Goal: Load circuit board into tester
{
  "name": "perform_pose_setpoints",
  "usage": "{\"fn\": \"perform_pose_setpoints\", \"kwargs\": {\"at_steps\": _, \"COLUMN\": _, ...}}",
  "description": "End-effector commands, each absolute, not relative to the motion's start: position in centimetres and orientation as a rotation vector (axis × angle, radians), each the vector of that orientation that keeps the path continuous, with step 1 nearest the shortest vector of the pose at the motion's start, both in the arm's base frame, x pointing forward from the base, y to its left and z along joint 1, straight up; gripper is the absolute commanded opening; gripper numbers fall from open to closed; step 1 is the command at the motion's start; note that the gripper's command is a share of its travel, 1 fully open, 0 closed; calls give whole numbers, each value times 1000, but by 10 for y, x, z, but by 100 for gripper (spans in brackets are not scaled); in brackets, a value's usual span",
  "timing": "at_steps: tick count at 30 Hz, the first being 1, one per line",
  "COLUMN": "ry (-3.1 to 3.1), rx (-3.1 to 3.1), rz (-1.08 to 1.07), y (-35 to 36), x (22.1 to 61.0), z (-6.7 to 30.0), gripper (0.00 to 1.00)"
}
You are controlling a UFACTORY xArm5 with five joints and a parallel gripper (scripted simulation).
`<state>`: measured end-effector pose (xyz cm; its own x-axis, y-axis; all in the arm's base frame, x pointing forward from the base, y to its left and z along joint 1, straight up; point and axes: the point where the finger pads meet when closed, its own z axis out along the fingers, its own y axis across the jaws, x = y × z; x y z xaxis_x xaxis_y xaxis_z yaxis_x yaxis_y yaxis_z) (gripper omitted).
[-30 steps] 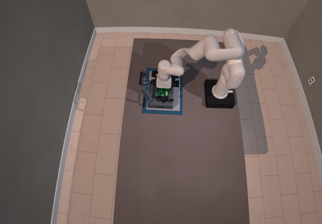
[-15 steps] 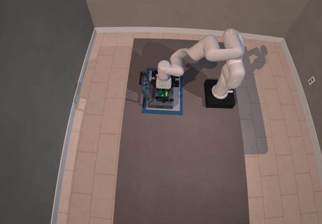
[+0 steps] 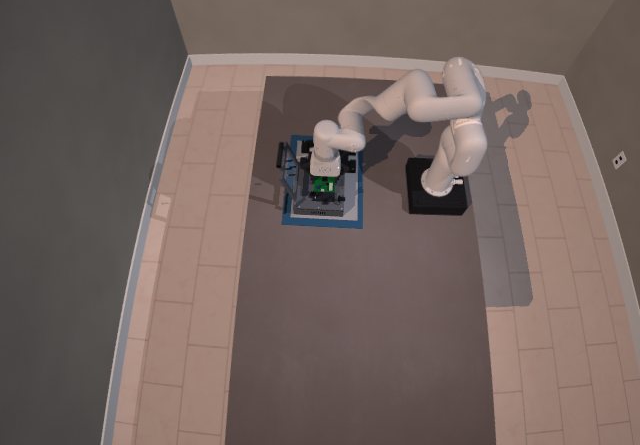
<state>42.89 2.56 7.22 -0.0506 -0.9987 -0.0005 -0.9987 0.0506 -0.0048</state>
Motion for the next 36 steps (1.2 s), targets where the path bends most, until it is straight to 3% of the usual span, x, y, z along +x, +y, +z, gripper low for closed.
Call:
{"fn": "perform_pose_setpoints", "kwargs": {"at_steps": 1, "ry": 2272, "rx": -2160, "rz": -9, "y": 26, "x": 430, "z": 70, "gripper": 79}}
{"fn": "perform_pose_setpoints", "kwargs": {"at_steps": 36, "ry": 2272, "rx": -2160, "rz": -9, "y": 26, "x": 431, "z": 29, "gripper": 79}}
